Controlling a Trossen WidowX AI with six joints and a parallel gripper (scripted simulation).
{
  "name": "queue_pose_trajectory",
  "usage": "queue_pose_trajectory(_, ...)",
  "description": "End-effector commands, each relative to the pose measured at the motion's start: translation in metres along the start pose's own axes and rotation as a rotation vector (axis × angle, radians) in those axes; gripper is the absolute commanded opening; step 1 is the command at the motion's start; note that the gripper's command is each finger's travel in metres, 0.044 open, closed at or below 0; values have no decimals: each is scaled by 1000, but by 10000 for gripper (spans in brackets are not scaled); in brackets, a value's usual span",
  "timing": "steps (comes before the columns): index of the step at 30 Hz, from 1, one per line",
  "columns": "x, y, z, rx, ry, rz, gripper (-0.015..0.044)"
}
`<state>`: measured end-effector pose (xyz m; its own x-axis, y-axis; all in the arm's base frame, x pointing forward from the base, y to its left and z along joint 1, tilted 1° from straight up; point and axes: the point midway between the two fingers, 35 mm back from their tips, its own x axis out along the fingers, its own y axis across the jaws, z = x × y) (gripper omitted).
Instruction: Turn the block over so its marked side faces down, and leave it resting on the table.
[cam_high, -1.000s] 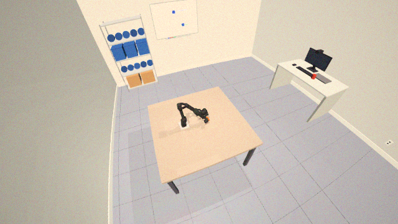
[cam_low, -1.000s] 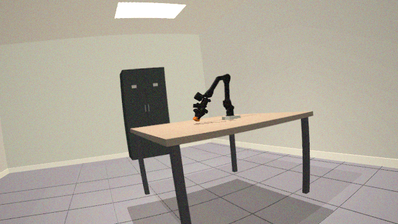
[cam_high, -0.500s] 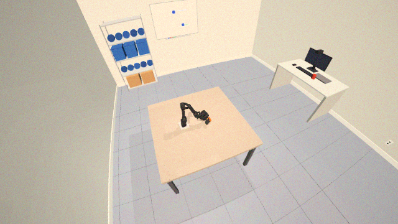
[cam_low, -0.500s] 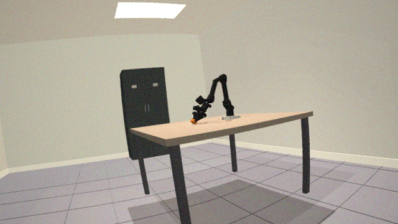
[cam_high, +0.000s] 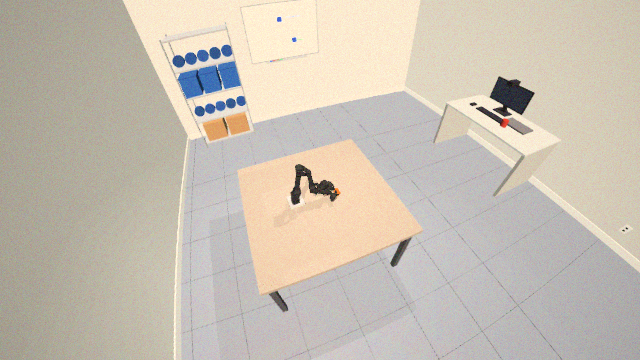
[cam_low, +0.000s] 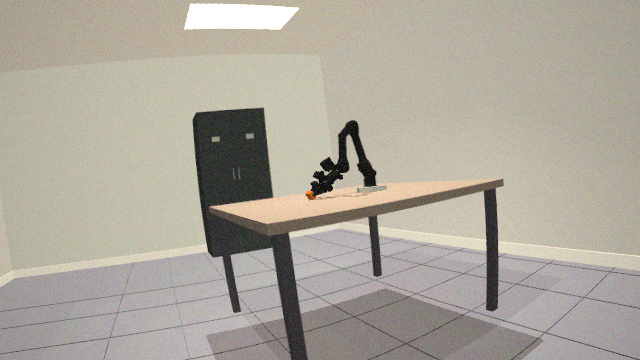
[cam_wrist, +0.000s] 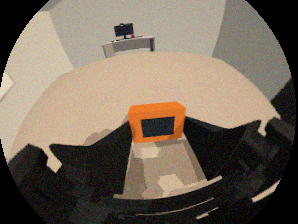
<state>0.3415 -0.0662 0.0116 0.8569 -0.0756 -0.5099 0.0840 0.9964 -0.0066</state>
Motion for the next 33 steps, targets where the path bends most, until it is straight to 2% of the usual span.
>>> queue_pose_trajectory(1,-5,2,-16,11,-8,5,0)
queue_pose_trajectory(13,-24,5,-15,4,-150,6,0)
queue_pose_trajectory(31,-27,5,-12,4,-175,6,0)
queue_pose_trajectory(33,-27,5,-12,4,-175,6,53)
